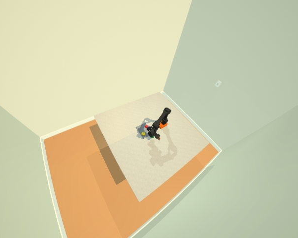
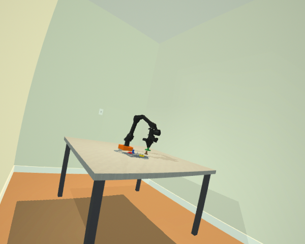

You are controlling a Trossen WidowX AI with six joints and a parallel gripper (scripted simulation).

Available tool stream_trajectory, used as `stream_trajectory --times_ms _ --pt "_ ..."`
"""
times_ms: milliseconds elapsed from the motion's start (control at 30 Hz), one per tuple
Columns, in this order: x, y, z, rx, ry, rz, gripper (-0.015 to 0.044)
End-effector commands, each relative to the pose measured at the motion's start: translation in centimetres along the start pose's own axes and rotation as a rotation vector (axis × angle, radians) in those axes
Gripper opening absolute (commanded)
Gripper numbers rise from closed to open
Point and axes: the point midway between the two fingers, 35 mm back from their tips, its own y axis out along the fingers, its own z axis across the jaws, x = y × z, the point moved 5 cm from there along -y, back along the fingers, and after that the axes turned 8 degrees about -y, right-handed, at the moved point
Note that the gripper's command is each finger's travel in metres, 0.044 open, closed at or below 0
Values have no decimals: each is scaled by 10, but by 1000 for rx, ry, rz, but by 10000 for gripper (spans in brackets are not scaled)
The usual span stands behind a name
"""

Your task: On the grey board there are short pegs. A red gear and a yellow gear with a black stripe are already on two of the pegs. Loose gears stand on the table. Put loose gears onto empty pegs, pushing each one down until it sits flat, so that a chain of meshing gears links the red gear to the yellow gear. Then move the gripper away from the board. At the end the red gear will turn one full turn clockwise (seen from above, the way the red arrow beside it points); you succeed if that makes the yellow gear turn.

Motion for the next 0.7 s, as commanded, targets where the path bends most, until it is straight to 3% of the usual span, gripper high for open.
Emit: stream_trajectory --times_ms 0,667 --pt "2 -12 0 1 4 -17 0" --pt "-4 -61 0 1 4 -16 0"
